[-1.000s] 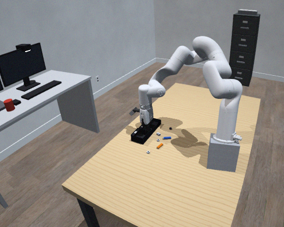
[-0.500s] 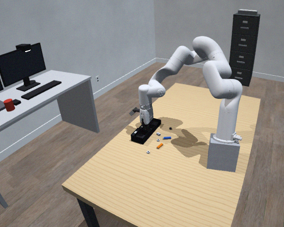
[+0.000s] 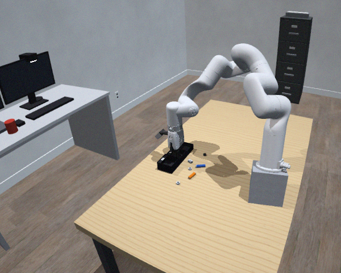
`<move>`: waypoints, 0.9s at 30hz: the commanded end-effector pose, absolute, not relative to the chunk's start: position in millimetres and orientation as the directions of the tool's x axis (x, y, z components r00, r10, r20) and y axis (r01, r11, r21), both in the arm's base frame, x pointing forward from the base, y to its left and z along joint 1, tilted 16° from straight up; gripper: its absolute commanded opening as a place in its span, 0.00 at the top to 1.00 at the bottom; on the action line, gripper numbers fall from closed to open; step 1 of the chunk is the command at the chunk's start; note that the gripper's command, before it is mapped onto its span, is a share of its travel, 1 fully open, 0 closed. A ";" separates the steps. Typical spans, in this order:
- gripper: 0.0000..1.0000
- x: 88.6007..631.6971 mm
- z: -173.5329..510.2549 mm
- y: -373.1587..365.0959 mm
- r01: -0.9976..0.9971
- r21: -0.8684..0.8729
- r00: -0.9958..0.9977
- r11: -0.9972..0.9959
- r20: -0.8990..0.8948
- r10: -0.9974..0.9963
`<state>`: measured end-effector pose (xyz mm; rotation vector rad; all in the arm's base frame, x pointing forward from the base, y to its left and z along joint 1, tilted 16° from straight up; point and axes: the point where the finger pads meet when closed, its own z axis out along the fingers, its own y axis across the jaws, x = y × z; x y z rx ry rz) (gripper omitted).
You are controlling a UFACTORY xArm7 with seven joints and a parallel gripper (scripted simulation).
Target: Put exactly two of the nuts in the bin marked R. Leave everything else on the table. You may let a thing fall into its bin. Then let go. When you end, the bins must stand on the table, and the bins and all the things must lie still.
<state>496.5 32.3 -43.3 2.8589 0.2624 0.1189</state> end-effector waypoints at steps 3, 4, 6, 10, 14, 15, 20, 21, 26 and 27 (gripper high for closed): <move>0.93 497.9 -41.8 33.4 0.168 0.271 0.980 -0.948 0.061 0.191; 0.93 497.9 -41.8 33.4 0.168 0.271 0.980 -0.948 0.061 0.191; 0.93 497.6 -39.3 34.1 0.168 0.271 0.980 -0.948 0.060 0.191; 0.93 497.0 -34.2 35.4 0.168 0.271 0.980 -0.948 0.060 0.191; 0.93 496.5 -29.0 36.8 0.168 0.271 0.980 -0.948 0.060 0.191; 0.93 496.3 -27.8 37.1 0.168 0.271 0.980 -0.948 0.060 0.191; 0.93 495.9 -23.9 38.2 0.168 0.271 0.980 -0.948 0.060 0.191; 0.93 495.7 -22.6 38.5 0.168 0.271 0.980 -0.948 0.060 0.191; 0.93 495.0 -16.2 40.2 0.168 0.271 0.980 -0.948 0.060 0.191; 0.93 494.9 -14.9 40.5 0.168 0.271 0.980 -0.948 0.060 0.191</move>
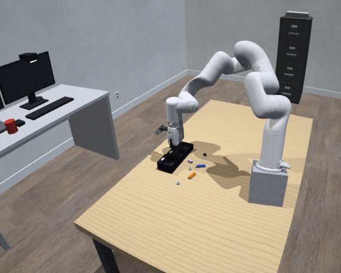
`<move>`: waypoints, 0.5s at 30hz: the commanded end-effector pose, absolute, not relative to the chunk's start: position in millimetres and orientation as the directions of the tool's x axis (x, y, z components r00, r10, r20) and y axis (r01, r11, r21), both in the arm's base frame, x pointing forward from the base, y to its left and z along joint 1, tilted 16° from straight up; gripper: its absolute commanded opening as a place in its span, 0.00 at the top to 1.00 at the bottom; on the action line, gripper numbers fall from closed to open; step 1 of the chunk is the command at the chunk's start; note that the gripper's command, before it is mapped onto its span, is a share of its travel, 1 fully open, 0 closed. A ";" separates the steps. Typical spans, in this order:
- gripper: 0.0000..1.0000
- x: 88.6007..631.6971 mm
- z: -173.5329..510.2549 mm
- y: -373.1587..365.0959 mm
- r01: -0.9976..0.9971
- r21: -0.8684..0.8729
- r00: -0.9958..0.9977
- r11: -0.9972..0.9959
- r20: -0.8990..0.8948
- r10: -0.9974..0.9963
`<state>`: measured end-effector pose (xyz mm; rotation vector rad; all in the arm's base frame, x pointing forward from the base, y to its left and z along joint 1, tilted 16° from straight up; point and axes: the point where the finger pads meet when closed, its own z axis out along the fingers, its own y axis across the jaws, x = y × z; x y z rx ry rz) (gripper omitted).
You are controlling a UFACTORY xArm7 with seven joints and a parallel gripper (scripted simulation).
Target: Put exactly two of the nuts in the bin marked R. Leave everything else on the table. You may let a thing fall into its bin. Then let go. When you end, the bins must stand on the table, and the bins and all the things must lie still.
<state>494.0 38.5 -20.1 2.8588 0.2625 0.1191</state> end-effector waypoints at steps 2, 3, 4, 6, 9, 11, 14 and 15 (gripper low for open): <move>0.93 494.0 -7.3 42.6 0.168 0.271 0.980 -0.948 0.060 0.191; 0.93 493.6 -3.4 43.6 0.168 0.271 0.980 -0.948 0.060 0.191; 0.93 493.2 0.4 44.6 0.168 0.271 0.980 -0.948 0.060 0.191; 0.93 492.8 4.2 45.7 0.168 0.271 0.980 -0.948 0.060 0.191; 0.93 491.9 11.9 47.7 0.168 0.271 0.980 -0.948 0.060 0.191; 0.93 491.5 15.2 48.6 0.168 0.271 0.980 -0.948 0.060 0.191; 0.93 491.5 15.2 48.6 0.168 0.271 0.980 -0.948 0.060 0.191; 0.93 490.4 13.9 53.3 0.168 0.271 0.980 -0.948 0.060 0.191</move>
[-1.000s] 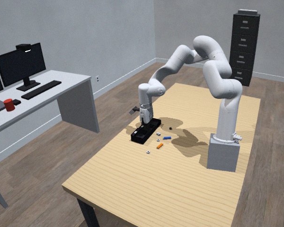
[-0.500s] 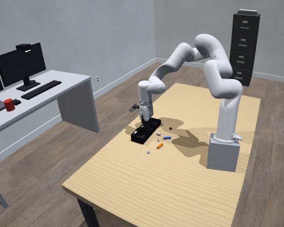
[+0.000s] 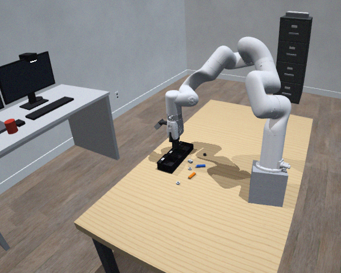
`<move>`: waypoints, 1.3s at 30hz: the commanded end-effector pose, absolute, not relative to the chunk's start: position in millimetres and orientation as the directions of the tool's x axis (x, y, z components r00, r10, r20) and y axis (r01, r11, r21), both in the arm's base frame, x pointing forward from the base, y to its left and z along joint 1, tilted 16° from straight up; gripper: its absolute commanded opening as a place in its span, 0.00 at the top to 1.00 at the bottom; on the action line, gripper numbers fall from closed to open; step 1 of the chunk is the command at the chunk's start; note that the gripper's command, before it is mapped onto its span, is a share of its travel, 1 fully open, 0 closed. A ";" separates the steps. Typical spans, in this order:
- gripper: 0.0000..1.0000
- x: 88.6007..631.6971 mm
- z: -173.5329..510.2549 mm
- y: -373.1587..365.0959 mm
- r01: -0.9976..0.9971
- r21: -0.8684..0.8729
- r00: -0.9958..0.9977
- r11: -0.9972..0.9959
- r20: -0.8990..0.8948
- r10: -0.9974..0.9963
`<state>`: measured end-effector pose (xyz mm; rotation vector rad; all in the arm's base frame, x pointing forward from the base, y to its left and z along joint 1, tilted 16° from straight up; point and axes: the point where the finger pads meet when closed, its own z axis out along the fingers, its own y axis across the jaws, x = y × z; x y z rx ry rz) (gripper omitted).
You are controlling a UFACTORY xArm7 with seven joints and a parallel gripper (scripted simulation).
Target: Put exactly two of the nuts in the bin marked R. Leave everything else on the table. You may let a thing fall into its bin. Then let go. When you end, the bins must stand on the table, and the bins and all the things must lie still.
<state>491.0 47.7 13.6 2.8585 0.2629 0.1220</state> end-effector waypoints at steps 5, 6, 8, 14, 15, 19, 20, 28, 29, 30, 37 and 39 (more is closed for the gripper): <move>0.93 485.0 7.1 76.8 0.168 0.271 0.980 -0.948 0.060 0.191; 0.93 483.9 5.7 81.5 0.168 0.271 0.980 -0.948 0.060 0.191; 0.93 482.8 4.4 86.2 0.168 0.271 0.980 -0.948 0.060 0.191; 0.93 477.4 -2.5 109.7 0.168 0.270 0.980 -0.948 0.060 0.191; 0.93 476.3 -3.8 114.4 0.168 0.270 0.980 -0.948 0.060 0.191; 0.93 473.3 -7.7 127.6 0.168 0.270 0.980 -0.948 0.060 0.191; 0.93 473.3 -7.7 127.6 0.168 0.270 0.980 -0.948 0.060 0.191; 0.93 474.8 -20.5 124.2 0.168 0.270 0.980 -0.948 0.060 0.191; 0.93 475.1 -23.1 123.6 0.168 0.270 0.980 -0.948 0.060 0.191; 0.93 475.3 -25.6 122.9 0.168 0.270 0.980 -0.948 0.060 0.191; 0.93 477.3 -43.6 118.1 0.168 0.270 0.980 -0.948 0.060 0.191; 0.93 477.9 -48.7 116.7 0.168 0.270 0.980 -0.948 0.060 0.191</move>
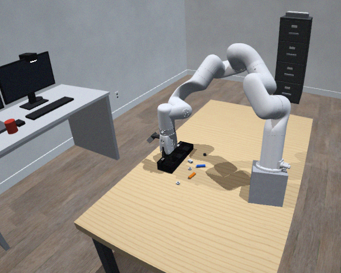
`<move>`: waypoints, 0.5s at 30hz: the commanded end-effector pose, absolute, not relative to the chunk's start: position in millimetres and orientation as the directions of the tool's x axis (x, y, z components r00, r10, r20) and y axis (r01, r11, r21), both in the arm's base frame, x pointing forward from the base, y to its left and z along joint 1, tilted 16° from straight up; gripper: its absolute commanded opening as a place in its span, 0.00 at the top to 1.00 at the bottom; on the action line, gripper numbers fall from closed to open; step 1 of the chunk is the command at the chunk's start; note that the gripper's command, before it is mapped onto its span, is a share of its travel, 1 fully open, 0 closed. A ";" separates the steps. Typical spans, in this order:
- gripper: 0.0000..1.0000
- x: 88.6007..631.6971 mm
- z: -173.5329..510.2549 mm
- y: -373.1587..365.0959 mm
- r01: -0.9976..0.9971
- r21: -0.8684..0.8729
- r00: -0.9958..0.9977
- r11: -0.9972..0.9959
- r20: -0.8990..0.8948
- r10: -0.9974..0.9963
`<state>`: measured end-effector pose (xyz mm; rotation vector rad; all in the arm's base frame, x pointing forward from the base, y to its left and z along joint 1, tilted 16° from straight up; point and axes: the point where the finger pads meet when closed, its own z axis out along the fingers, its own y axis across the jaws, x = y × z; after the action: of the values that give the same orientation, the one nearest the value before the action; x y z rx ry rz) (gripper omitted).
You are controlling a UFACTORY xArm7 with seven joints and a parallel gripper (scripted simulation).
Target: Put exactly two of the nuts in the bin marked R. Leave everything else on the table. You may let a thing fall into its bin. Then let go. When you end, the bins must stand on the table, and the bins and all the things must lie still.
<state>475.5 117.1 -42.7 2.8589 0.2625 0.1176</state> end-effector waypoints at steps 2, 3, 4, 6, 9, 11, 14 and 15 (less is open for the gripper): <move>0.93 478.5 -53.8 115.4 0.168 0.270 0.980 -0.948 0.060 0.191; 0.93 478.5 -53.8 115.4 0.168 0.270 0.980 -0.948 0.060 0.191; 0.93 478.5 -53.8 115.4 0.168 0.270 0.980 -0.948 0.060 0.191; 0.93 479.0 -59.0 114.0 0.168 0.270 0.980 -0.948 0.060 0.191; 0.93 479.7 -64.8 112.5 0.168 0.270 0.980 -0.948 0.060 0.191; 0.93 479.7 -64.8 112.5 0.168 0.270 0.980 -0.948 0.060 0.191; 0.93 479.7 -64.8 112.5 0.168 0.270 0.980 -0.948 0.060 0.191; 0.93 479.7 -64.8 112.5 0.168 0.270 0.980 -0.948 0.060 0.191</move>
<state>478.3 111.0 -66.2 2.8589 0.2624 0.1182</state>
